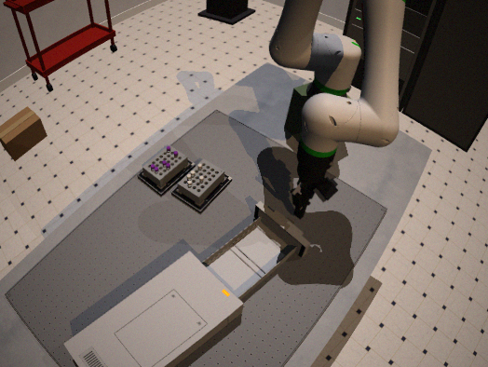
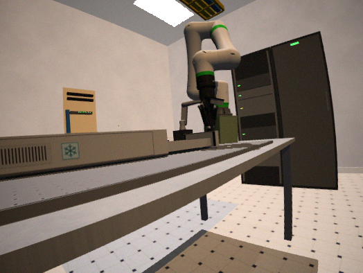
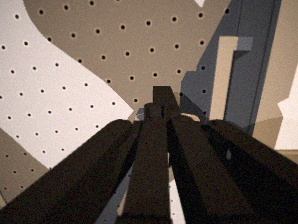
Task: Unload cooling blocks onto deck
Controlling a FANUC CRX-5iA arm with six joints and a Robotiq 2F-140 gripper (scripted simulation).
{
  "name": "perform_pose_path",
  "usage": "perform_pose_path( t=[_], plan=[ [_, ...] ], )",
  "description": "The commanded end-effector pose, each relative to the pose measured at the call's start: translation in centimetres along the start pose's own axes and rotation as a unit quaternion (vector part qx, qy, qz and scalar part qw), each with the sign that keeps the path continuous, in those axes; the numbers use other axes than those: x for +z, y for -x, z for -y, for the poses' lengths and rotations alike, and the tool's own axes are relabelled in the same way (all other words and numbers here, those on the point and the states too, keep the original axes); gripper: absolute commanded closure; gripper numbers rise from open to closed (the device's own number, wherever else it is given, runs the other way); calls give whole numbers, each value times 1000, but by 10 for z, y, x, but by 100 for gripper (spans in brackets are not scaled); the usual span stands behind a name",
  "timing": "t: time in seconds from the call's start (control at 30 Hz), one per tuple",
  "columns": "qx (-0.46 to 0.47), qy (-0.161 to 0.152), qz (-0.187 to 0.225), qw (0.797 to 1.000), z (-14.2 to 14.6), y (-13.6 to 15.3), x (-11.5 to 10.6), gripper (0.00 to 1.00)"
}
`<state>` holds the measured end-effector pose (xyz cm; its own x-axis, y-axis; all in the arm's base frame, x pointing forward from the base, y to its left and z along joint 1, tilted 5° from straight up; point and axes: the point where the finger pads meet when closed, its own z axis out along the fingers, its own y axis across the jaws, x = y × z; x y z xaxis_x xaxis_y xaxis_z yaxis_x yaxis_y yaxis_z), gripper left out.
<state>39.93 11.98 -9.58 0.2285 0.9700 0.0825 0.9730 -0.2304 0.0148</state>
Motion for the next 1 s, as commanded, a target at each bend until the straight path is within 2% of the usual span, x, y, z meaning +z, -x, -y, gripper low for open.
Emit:
perform_pose_path(
  t=[0.0, 0.3, 0.97],
  plan=[
    [0, 1, 0, 1000, -1, 0, 4, 90],
    [0, 1, 0, 1000, -1, 0, 16, 90],
    [0, 1, 0, 1000, -11, 0, 18, 90]
  ],
)
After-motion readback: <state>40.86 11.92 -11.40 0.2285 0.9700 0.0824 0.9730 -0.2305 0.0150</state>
